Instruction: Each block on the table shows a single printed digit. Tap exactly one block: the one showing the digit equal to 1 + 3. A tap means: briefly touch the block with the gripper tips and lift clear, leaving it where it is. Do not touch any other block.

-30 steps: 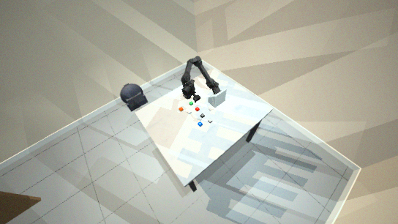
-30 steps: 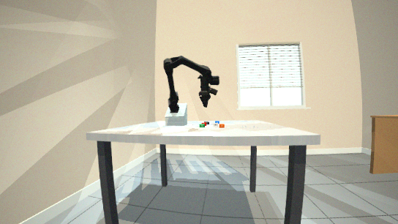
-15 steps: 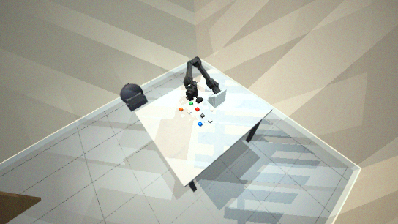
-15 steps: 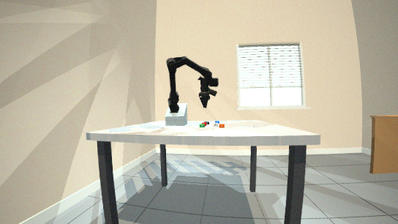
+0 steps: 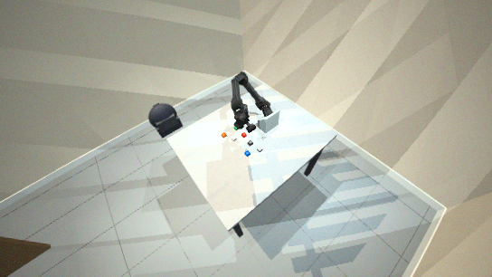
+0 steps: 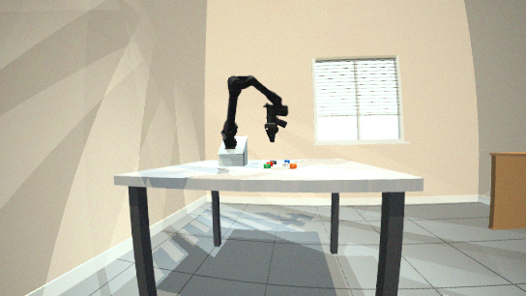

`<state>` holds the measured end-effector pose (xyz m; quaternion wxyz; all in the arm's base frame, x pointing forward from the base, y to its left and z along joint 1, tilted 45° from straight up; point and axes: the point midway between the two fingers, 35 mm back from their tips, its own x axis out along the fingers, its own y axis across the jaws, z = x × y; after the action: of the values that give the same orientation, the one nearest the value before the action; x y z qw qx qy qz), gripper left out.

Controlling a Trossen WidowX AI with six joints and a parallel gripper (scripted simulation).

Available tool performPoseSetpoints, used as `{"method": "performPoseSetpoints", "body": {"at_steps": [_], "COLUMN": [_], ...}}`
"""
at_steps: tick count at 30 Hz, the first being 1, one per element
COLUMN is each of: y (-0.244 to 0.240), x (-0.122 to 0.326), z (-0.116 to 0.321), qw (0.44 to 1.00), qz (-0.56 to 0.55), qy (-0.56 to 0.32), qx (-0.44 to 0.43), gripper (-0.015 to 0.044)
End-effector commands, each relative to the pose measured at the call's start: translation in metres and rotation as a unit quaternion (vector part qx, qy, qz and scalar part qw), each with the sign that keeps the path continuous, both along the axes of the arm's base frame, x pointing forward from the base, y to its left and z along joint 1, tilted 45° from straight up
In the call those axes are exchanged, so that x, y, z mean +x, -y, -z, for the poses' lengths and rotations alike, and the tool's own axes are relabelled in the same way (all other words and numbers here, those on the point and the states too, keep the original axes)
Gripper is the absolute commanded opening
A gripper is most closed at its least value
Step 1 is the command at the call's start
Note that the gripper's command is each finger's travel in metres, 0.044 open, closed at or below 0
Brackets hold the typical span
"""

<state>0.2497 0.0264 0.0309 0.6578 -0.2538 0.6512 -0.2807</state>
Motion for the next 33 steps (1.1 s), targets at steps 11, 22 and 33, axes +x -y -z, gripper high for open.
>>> {"method": "performPoseSetpoints", "body": {"at_steps": [11, 22, 33], "y": [-0.036, -0.036, -0.099], "x": [-0.006, -0.006, -0.017], "z": [0.039, 0.039, 0.098], "qw": [1.0, 1.0, 1.0], "qz": [0.001, 0.001, 0.001], "qy": [-0.004, -0.004, -0.004], "qx": [-0.002, -0.002, 0.001], "gripper": [0.04, 0.04, 0.04]}}
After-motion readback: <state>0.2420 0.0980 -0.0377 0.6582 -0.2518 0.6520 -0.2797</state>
